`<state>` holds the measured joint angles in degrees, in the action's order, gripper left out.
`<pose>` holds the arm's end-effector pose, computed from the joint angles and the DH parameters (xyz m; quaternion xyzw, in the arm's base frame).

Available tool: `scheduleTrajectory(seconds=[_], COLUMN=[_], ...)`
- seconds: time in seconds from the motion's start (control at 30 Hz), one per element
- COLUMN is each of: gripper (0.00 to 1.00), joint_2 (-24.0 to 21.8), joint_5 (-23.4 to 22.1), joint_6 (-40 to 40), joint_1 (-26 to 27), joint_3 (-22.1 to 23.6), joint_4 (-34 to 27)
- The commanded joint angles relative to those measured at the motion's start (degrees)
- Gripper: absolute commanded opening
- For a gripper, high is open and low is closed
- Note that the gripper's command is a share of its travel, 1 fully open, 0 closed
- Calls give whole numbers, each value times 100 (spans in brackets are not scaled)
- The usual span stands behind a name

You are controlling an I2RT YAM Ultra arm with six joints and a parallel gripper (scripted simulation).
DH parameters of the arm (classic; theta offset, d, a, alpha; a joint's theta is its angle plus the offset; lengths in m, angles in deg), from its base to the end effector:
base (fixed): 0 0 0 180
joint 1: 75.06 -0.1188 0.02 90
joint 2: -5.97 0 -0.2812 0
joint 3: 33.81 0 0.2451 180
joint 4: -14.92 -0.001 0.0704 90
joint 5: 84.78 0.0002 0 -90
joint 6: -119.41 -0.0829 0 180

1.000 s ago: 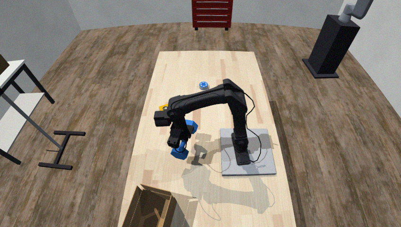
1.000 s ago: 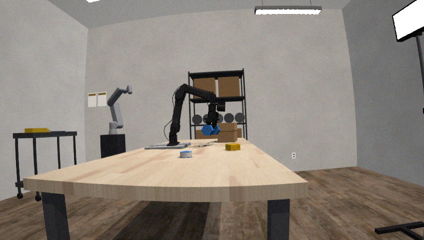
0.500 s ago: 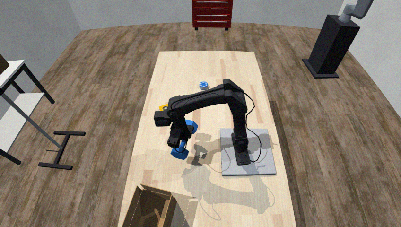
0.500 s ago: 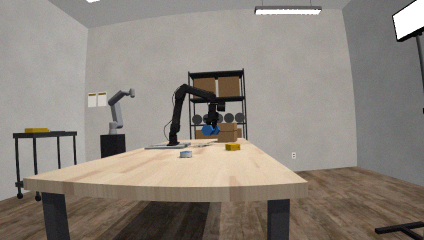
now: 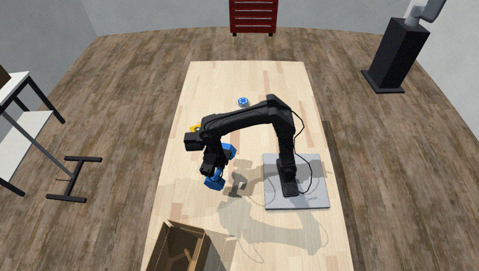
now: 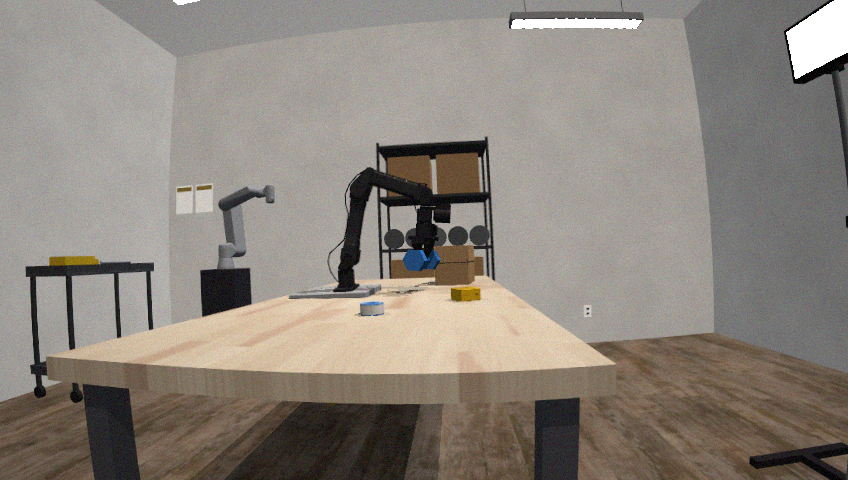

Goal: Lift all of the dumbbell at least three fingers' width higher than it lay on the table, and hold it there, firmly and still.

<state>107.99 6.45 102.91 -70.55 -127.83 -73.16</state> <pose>0.3038 -0.0247 0.2073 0.5660 -0.8226 -0.0250 0.0480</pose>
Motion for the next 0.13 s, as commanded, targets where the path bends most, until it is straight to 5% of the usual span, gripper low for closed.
scheduleTrajectory(seconds=[0.0,0.1], gripper=[0,0], joint_2=[-470,-470], joint_5=[-74,-74], joint_6=[-16,-16], joint_1=[-89,-89], joint_3=[-412,-412], joint_4=[-157,-157])
